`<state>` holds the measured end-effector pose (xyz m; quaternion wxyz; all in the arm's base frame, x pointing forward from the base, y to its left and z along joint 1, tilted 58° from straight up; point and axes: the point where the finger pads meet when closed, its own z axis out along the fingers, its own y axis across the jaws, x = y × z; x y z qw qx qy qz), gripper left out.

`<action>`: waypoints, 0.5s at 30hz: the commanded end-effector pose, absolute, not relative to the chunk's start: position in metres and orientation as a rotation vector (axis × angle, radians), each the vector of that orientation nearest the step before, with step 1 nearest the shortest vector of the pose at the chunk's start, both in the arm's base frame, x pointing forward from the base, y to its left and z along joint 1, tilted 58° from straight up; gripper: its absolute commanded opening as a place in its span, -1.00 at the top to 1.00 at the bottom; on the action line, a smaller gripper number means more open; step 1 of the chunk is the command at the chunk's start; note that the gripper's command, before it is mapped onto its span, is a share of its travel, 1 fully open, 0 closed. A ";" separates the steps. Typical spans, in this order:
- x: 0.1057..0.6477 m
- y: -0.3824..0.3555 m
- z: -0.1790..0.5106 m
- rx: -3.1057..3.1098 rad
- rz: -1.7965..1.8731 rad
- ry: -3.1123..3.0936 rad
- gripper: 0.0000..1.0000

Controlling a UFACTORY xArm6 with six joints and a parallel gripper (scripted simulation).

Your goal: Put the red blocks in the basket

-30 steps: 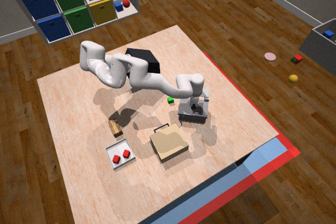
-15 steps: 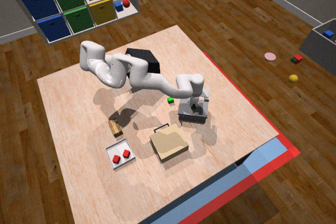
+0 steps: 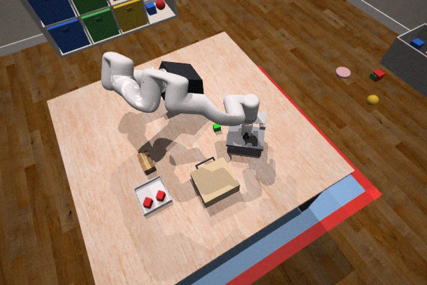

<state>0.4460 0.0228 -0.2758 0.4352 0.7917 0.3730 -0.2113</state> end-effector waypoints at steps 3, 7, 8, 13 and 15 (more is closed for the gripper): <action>0.448 0.023 -0.276 1.972 -0.521 0.930 1.00; 0.448 0.021 -0.277 1.972 -0.521 0.930 1.00; 0.448 0.021 -0.277 1.972 -0.521 0.930 1.00; 0.448 0.019 -0.279 1.972 -0.521 0.930 1.00; 0.448 0.019 -0.279 1.972 -0.521 0.930 1.00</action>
